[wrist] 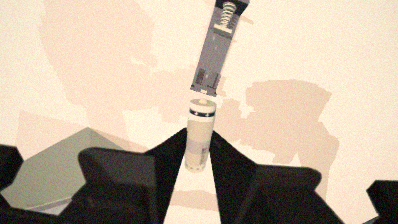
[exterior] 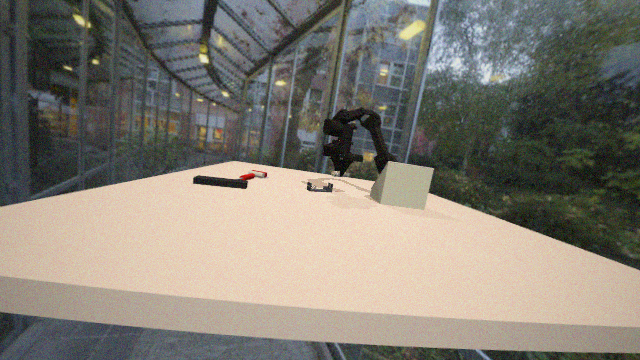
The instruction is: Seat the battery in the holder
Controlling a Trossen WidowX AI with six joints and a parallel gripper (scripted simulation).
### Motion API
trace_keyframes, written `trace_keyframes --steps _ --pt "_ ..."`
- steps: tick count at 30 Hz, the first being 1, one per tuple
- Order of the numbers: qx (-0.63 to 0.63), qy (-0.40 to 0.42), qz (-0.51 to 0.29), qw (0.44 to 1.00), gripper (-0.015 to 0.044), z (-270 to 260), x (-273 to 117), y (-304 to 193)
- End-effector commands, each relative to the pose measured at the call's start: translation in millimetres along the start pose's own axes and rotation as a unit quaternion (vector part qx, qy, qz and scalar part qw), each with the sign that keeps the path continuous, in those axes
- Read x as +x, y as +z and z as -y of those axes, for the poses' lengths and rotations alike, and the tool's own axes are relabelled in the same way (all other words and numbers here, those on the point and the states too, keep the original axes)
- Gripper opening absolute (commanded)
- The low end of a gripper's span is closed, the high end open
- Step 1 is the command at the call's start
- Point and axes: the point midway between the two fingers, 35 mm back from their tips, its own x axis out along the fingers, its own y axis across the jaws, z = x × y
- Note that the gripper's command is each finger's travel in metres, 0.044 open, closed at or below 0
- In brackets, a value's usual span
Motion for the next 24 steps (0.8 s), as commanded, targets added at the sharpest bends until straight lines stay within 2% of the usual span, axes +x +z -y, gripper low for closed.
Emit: trace_keyframes --steps 1,12,24 --pt "-0.108 0.002 0.001 0.994 0.0077 2 -2 7" --pt "-0.372 0.001 0.002 0.928 0.0077 4 -6 22" --pt "-0.628 -0.001 0.002 0.779 0.0077 7 -8 38"
